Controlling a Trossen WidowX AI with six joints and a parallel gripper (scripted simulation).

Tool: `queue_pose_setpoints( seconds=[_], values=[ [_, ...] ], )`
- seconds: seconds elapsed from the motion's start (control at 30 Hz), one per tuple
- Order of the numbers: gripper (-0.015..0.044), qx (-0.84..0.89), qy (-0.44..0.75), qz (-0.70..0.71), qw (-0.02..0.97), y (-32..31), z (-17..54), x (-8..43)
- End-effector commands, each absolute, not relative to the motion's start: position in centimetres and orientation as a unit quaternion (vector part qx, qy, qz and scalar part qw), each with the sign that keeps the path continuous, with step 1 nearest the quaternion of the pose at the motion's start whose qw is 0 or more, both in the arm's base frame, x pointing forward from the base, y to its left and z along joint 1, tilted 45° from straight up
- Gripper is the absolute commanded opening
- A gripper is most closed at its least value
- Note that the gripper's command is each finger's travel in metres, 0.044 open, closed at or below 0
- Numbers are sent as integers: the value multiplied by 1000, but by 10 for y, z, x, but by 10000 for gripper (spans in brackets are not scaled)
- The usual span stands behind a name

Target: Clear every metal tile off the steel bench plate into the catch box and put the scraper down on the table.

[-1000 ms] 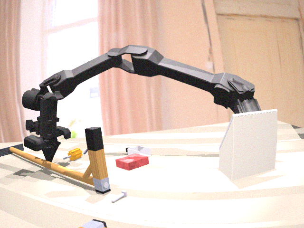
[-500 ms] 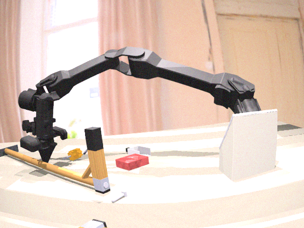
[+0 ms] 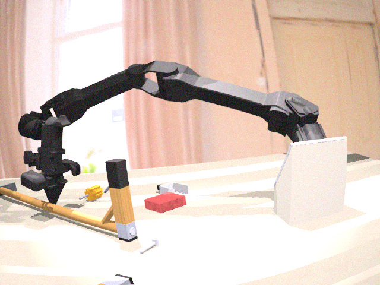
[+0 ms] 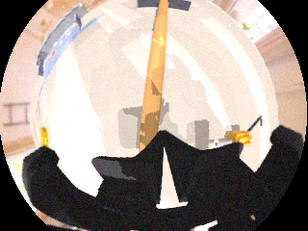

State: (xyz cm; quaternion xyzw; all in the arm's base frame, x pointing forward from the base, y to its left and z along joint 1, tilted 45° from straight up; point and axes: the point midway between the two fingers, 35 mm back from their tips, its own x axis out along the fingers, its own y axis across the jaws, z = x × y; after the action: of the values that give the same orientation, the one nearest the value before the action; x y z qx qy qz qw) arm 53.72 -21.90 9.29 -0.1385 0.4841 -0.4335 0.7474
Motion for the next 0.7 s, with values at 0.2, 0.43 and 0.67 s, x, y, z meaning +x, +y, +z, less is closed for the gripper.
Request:
queue_pose_setpoints(
  seconds=[0.2, 0.43, 0.67],
  values=[
    [0, -138, 489, -430, 747, -212, 80, 543],
    [0, -138, 480, -433, 750, -206, 98, 542],
    [0, -139, 477, -432, 752, -193, 109, 541]
  ],
)
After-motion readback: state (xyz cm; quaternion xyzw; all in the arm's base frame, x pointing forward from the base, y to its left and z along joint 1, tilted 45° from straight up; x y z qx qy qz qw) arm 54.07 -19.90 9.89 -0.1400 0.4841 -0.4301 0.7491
